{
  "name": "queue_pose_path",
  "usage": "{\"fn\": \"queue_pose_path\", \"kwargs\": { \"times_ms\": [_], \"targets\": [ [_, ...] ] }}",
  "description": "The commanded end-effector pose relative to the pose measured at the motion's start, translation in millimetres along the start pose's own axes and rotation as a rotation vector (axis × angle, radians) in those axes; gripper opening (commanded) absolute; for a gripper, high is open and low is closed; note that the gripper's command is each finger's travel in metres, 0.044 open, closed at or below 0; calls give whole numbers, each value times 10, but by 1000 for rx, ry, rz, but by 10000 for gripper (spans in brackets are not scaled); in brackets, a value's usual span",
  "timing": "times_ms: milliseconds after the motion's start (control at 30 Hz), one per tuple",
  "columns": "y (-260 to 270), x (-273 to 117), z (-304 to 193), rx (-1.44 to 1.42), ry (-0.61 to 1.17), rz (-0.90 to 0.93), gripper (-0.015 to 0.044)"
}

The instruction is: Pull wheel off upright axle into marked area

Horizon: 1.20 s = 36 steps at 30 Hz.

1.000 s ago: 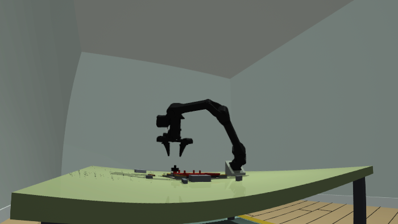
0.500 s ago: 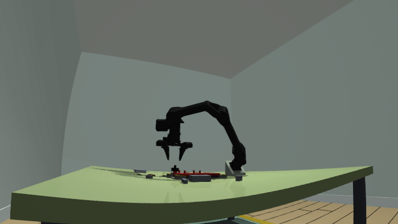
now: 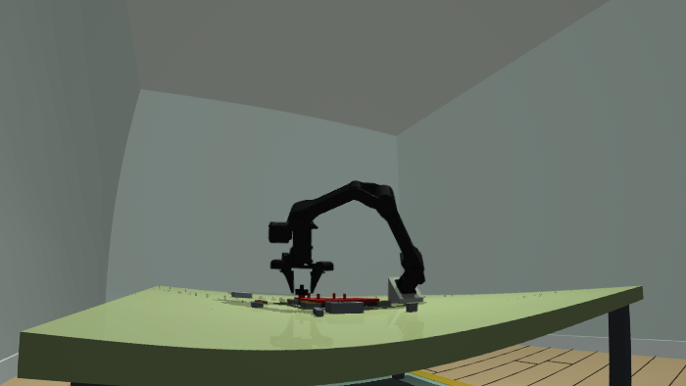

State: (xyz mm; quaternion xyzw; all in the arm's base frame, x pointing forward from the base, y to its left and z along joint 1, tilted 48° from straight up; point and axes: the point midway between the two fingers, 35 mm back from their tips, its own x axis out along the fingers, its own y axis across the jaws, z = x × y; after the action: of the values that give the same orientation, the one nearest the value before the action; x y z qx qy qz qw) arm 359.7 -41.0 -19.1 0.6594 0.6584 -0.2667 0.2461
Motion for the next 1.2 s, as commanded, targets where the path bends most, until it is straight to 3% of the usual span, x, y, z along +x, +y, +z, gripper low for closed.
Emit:
{"fn": "queue_pose_path", "kwargs": {
  "times_ms": [0, 300, 500, 1167],
  "targets": [
    [2, -22, 10, 2, 0, 3, 221],
    [2, -22, 10, 2, 0, 3, 161],
    [3, -33, 10, 2, 0, 4, 4],
    [5, -98, 11, 1, -1, 6, 0]
  ]
}}
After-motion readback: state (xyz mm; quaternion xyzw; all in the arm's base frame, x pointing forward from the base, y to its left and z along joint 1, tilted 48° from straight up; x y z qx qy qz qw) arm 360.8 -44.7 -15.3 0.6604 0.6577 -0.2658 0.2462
